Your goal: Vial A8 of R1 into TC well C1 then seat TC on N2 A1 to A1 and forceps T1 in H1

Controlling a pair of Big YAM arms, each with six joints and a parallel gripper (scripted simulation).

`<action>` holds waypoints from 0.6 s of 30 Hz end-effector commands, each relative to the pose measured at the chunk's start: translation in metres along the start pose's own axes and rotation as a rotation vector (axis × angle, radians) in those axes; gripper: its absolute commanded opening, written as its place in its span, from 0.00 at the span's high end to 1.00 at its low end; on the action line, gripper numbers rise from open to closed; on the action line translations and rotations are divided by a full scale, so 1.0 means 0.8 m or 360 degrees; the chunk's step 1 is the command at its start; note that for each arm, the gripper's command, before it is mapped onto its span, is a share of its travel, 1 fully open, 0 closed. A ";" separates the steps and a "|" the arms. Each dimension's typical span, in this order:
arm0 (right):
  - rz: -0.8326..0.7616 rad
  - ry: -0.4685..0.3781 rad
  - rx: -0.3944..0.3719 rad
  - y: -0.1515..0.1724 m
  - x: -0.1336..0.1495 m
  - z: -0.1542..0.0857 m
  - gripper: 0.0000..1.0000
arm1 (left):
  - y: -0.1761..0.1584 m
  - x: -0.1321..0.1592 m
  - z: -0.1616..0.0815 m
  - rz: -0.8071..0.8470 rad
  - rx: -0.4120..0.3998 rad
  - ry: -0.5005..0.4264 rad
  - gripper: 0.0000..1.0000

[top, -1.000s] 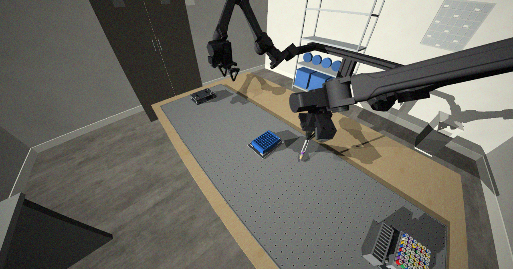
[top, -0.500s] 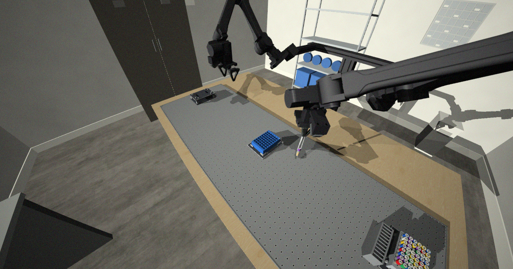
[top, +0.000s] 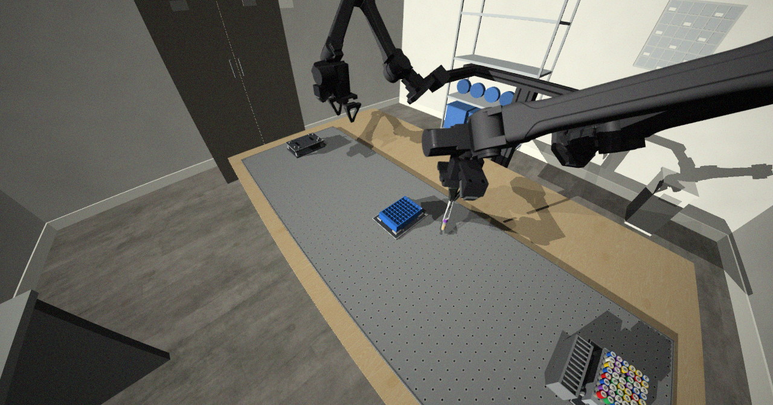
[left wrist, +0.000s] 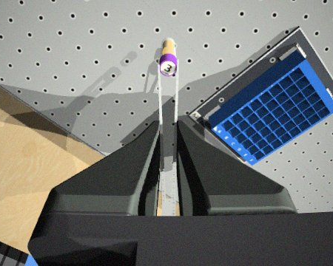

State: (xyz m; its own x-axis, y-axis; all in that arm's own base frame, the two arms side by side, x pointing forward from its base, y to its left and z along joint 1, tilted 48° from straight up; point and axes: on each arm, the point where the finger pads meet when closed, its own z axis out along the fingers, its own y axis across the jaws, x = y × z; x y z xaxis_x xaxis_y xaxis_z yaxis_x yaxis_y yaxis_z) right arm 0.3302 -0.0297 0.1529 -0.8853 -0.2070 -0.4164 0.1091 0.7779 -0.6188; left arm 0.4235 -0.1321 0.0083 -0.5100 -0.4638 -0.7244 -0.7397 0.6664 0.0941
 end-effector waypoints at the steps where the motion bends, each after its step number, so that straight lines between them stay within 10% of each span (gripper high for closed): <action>1: 0.0028 -0.0019 -0.0001 -0.003 -0.010 -0.005 0.00 | -0.020 0.007 -0.011 -0.0008 0.0030 -0.0008 0.91; 18: 0.0028 -0.0019 -0.0001 -0.003 -0.010 -0.005 0.00 | -0.038 0.034 -0.011 -0.0007 0.0031 -0.0008 0.91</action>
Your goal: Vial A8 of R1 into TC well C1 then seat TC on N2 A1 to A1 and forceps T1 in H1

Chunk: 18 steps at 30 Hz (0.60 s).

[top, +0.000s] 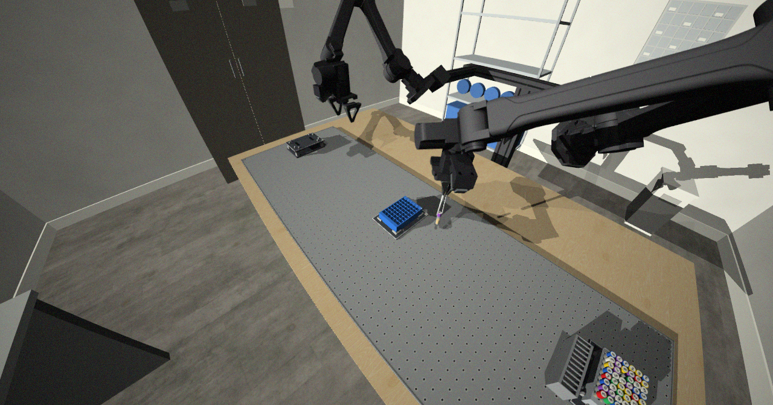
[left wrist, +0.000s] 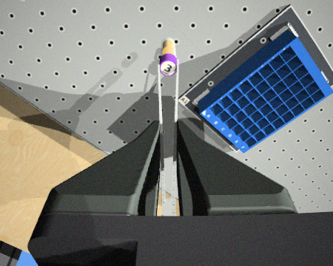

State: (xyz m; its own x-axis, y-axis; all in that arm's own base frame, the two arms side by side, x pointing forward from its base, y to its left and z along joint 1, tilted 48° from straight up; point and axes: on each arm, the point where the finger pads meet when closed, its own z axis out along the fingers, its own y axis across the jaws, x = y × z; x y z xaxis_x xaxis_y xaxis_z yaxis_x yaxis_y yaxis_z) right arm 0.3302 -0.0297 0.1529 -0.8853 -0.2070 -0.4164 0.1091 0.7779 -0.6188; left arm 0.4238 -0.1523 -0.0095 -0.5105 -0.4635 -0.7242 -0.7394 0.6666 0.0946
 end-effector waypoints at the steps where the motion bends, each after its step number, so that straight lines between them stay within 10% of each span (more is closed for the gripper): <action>1: 0.0028 -0.0019 -0.0001 -0.003 -0.010 -0.005 0.00 | -0.020 0.008 -0.012 -0.0008 0.0031 -0.0008 0.91; 18: 0.0028 -0.0019 -0.0001 -0.003 -0.010 -0.005 0.00 | -0.039 0.035 -0.012 -0.0008 0.0033 -0.0006 0.91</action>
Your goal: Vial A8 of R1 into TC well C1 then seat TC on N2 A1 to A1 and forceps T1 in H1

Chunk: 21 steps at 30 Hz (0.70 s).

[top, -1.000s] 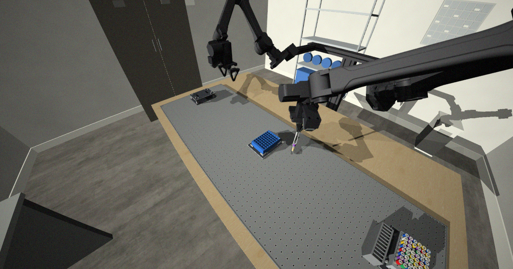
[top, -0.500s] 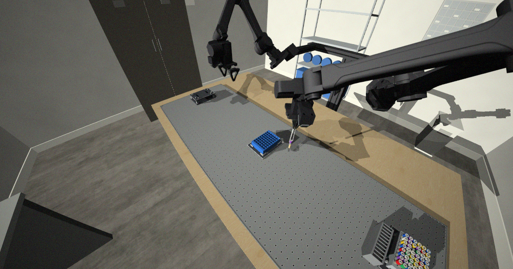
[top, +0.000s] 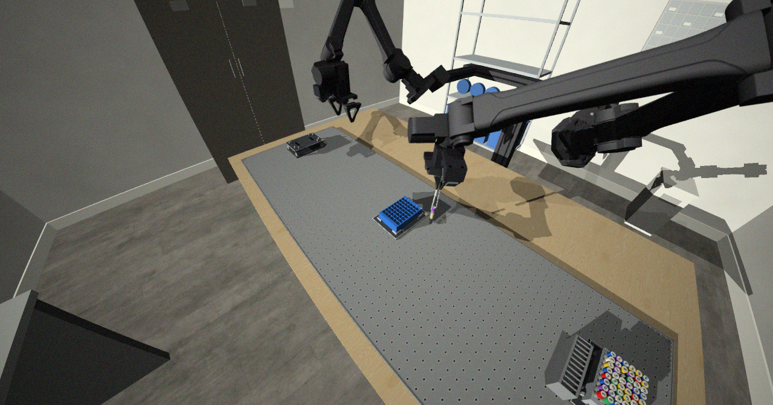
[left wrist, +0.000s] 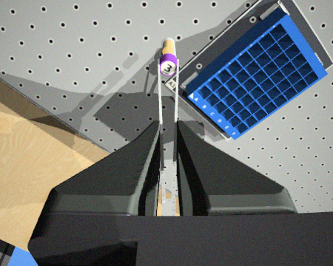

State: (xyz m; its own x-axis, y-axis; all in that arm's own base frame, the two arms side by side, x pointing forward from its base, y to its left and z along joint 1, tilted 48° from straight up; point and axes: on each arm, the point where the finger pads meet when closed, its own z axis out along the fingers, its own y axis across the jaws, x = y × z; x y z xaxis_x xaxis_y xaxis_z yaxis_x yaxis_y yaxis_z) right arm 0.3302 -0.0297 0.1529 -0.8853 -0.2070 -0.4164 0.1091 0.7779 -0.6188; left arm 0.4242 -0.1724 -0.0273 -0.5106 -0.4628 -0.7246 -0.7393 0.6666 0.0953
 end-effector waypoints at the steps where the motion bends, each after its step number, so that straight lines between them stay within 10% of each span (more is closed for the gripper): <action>1: 0.0028 -0.0019 -0.0001 -0.003 -0.010 -0.005 0.00 | -0.021 0.009 -0.013 -0.0009 0.0033 -0.0005 0.91; 21: 0.0028 -0.0019 -0.0001 -0.003 -0.010 -0.005 0.00 | -0.040 0.037 -0.012 -0.0009 0.0035 -0.0001 0.91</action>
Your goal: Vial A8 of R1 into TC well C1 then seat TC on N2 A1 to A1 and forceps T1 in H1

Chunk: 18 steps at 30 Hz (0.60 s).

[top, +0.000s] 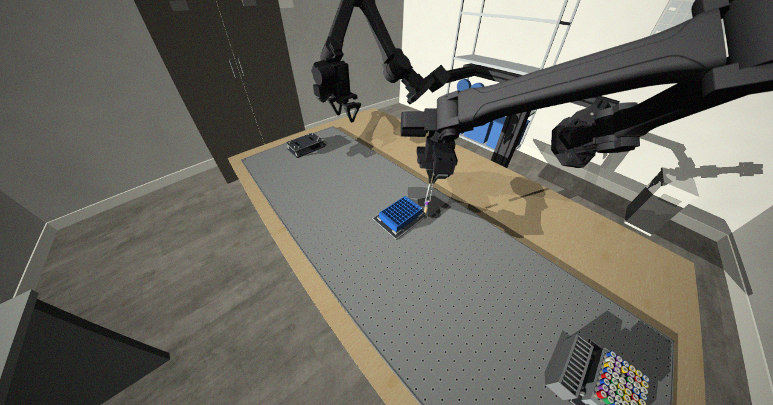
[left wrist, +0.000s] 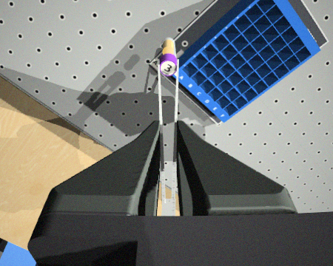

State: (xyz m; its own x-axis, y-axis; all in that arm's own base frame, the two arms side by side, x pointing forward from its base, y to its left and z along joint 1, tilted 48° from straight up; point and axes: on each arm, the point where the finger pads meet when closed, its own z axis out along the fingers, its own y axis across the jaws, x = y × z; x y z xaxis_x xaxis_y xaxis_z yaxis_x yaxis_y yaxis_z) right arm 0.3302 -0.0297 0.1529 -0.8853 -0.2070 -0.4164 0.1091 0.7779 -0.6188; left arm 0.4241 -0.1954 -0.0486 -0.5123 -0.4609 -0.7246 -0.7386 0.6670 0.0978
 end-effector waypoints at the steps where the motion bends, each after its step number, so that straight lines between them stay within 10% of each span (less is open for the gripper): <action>1: 0.0028 -0.0019 -0.0001 -0.003 -0.010 -0.005 0.00 | -0.019 -0.007 -0.011 -0.0049 0.0031 0.0001 0.91; 18: 0.0028 -0.0019 -0.0001 -0.003 -0.010 -0.005 0.00 | -0.037 0.019 -0.011 -0.0051 0.0031 0.0003 0.91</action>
State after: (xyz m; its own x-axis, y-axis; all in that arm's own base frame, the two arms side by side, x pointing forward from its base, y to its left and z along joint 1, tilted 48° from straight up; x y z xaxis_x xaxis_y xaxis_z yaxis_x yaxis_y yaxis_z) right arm 0.3302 -0.0297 0.1529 -0.8853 -0.2070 -0.4164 0.1091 0.7779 -0.6188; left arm 0.4243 -0.2146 -0.0658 -0.5122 -0.4619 -0.7241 -0.7390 0.6666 0.0976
